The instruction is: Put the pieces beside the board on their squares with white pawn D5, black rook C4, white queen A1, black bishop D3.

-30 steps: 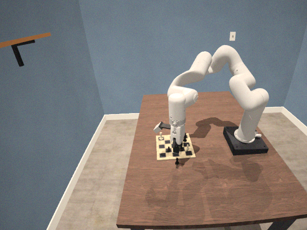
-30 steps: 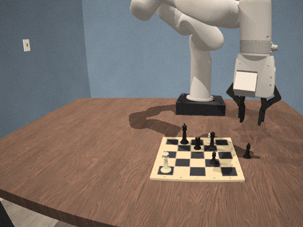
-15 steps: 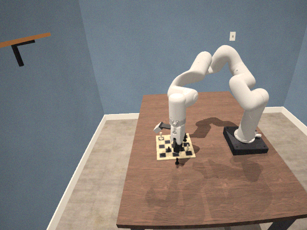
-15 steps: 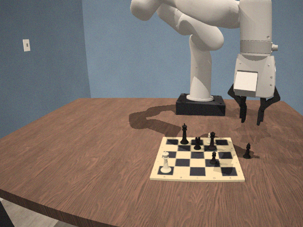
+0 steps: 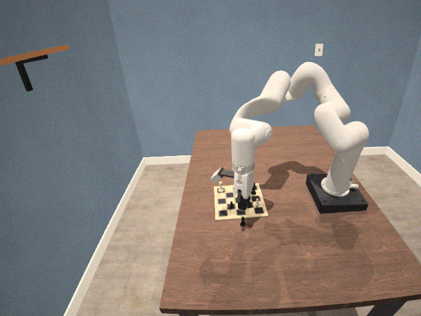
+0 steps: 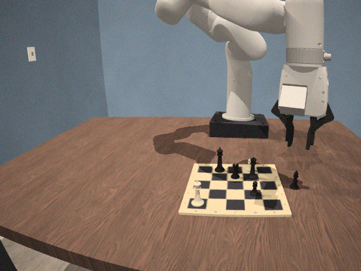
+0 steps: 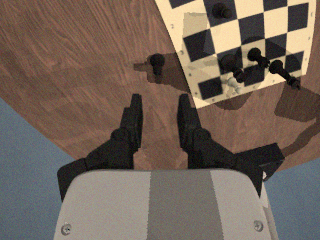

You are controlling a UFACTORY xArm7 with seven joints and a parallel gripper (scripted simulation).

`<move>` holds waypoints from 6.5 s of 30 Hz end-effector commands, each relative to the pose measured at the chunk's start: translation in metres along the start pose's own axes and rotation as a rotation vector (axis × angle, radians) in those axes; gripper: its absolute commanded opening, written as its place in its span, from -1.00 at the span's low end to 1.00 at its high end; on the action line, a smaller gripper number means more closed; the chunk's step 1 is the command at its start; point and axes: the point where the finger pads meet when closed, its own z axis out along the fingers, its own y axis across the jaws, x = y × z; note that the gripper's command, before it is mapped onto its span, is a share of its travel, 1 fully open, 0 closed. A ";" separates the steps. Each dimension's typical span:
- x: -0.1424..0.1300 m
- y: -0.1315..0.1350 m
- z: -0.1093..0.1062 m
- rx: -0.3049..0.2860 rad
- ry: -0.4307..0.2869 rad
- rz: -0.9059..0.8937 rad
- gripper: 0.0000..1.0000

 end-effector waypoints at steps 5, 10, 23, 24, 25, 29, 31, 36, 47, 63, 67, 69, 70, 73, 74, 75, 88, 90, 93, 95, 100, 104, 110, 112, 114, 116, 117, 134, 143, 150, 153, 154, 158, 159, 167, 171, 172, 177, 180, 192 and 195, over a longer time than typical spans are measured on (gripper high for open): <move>0.001 -0.001 -0.001 0.002 0.003 0.000 -0.25; 0.001 -0.001 0.002 0.002 0.003 0.000 -0.25; 0.001 -0.001 0.015 0.002 0.004 0.000 -0.25; 0.001 -0.001 0.017 0.002 0.004 0.000 -0.25; 0.001 -0.002 0.018 0.002 0.004 0.000 -0.25; 0.001 -0.002 0.023 0.002 0.004 0.000 -0.25; 0.001 -0.002 0.025 0.002 0.004 0.000 -0.25; 0.001 -0.002 0.033 0.002 0.004 0.000 -0.25; 0.001 -0.002 0.044 0.002 0.004 0.000 -0.25; 0.001 -0.003 0.051 0.002 0.004 0.000 -0.25; 0.001 -0.003 0.051 0.002 0.004 0.000 -0.25; 0.001 -0.003 0.051 0.002 0.004 0.000 -0.25; 0.001 -0.003 0.051 0.002 0.004 0.000 -0.25; 0.001 -0.003 0.051 0.002 0.004 0.000 -0.25; 0.001 -0.003 0.051 0.002 0.004 0.000 -0.25; 0.001 -0.003 0.051 0.002 0.004 0.000 -0.25; 0.001 -0.003 0.051 0.002 0.004 0.000 -0.25; 0.001 -0.003 0.051 0.002 0.004 0.000 -0.25; 0.001 -0.003 0.051 0.002 0.004 0.000 -0.25; 0.001 -0.003 0.051 0.002 0.004 0.000 -0.25; 0.001 -0.003 0.051 0.002 0.004 0.000 -0.25; 0.002 -0.003 0.051 0.002 0.004 0.000 -0.25; 0.002 -0.003 0.051 0.002 0.004 0.000 -0.25; 0.002 -0.004 0.051 0.002 0.004 0.000 -0.25; 0.002 -0.004 0.051 0.002 0.004 0.000 -0.25; 0.002 -0.004 0.051 0.002 0.004 0.000 -0.25; 0.002 -0.004 0.051 0.002 0.004 0.000 -0.25; 0.002 -0.004 0.051 0.002 0.004 0.000 -0.25; 0.002 -0.004 0.051 0.002 0.004 0.000 -0.25; 0.002 -0.004 0.051 0.002 0.004 0.000 -0.25; 0.002 -0.004 0.051 0.002 0.004 0.000 -0.25; 0.002 -0.004 0.051 0.002 0.004 0.000 -0.25; 0.002 -0.004 0.055 0.002 0.004 0.000 -0.25; 0.002 -0.004 0.057 0.002 0.004 0.000 -0.25; 0.002 -0.004 0.069 0.002 0.004 0.000 -0.25; 0.002 -0.004 0.078 0.002 0.004 0.000 -0.25; 0.002 -0.004 0.080 0.002 0.004 0.000 -0.25; 0.002 -0.004 0.087 0.002 0.004 0.000 -0.25; 0.002 -0.004 0.088 0.002 0.004 0.000 -0.25; 0.002 -0.004 0.088 0.002 0.004 0.000 -0.25; 0.002 -0.004 0.088 0.002 0.004 0.000 -0.25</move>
